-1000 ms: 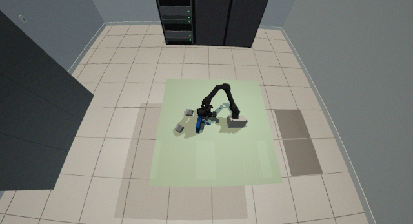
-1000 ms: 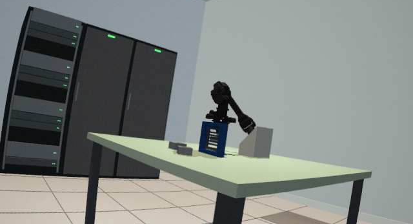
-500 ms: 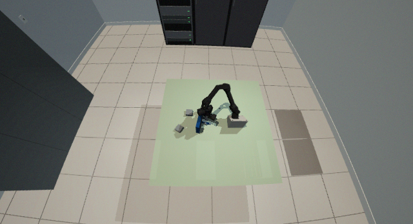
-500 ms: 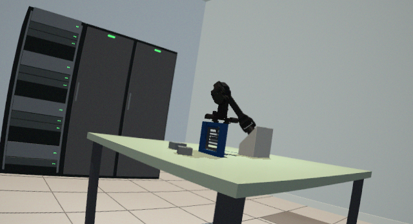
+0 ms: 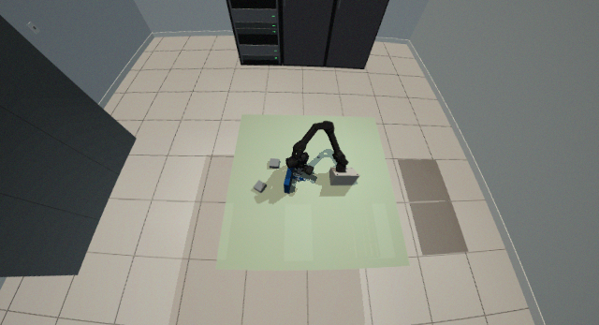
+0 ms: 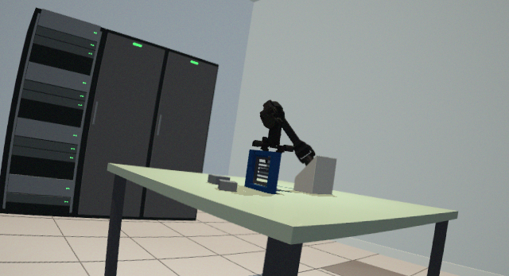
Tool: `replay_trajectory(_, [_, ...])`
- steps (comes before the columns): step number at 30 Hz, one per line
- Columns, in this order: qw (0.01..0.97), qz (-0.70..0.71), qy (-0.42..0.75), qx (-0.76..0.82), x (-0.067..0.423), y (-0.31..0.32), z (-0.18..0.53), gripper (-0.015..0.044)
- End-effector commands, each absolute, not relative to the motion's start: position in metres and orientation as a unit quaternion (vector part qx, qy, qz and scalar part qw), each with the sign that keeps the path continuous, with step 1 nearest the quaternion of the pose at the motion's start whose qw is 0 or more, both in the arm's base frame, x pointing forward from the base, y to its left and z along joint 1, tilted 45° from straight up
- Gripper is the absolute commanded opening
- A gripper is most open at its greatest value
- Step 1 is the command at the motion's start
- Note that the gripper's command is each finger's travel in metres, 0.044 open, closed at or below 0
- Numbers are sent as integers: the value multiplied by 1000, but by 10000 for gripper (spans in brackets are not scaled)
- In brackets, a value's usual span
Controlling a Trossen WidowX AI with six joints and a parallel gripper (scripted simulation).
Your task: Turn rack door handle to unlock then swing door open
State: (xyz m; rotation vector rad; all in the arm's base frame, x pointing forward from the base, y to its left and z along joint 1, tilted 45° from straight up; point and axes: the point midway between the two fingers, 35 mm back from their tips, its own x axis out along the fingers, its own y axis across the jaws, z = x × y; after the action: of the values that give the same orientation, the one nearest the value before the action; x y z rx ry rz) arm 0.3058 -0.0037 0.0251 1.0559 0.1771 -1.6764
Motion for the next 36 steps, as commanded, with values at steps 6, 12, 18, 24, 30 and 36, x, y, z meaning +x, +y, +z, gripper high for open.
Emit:
replay_trajectory(6, [557, -705, 98, 427, 306, -5, 24, 297])
replay_trajectory(12, [614, -683, 201, 340, 306, -5, 24, 297])
replay_trajectory(18, [657, -646, 301, 246, 305, -5, 23, 297])
replay_trajectory(24, [686, -595, 394, 146, 305, -5, 23, 297])
replay_trajectory(30, [699, -530, 478, 43, 305, -5, 23, 297])
replay_trajectory(36, [698, -453, 551, -61, 305, -5, 23, 297])
